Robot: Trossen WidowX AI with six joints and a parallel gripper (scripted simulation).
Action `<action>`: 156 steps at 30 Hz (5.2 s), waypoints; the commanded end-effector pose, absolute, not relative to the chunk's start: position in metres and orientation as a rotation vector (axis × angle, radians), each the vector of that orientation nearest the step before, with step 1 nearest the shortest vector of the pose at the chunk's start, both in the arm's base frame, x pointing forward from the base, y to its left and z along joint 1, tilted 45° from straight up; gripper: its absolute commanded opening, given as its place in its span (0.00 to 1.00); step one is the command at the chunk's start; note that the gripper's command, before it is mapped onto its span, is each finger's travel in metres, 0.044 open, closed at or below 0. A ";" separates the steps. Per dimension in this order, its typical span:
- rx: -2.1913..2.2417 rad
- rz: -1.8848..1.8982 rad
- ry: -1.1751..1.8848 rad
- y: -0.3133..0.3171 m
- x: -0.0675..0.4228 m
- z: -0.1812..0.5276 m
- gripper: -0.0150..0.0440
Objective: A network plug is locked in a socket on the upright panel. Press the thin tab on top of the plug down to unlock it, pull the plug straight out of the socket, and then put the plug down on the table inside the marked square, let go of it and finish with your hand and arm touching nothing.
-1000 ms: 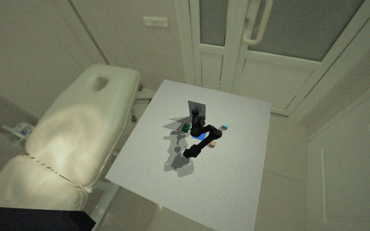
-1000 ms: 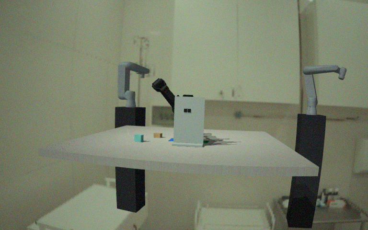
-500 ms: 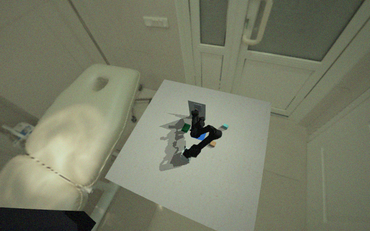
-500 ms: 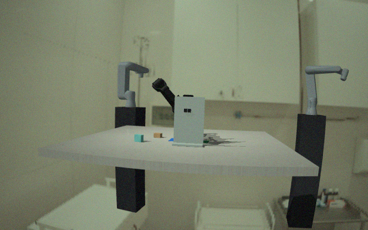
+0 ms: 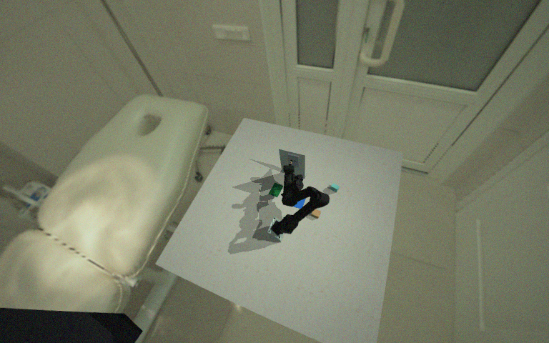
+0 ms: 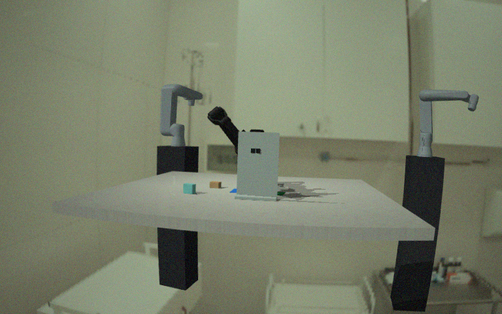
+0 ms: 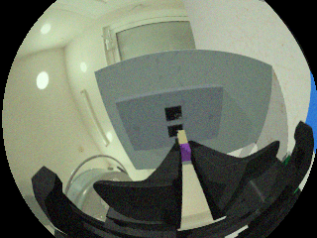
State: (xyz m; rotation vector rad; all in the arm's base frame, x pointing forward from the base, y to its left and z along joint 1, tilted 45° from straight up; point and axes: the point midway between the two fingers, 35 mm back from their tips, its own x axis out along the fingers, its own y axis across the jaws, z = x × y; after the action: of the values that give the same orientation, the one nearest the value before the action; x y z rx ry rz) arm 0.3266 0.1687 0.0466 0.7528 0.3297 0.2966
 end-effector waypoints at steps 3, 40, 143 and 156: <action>0.756 0.294 0.332 0.168 0.322 0.047 0.25; 0.750 0.281 0.358 0.164 0.299 0.047 0.25; 0.779 -0.591 0.413 0.075 0.252 0.025 0.25; 0.740 -0.758 0.350 0.044 0.240 0.032 0.25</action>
State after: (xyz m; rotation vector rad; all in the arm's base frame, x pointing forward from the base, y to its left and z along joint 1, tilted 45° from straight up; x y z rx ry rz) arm 0.2405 0.0467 0.0294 0.7382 0.3659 -0.7392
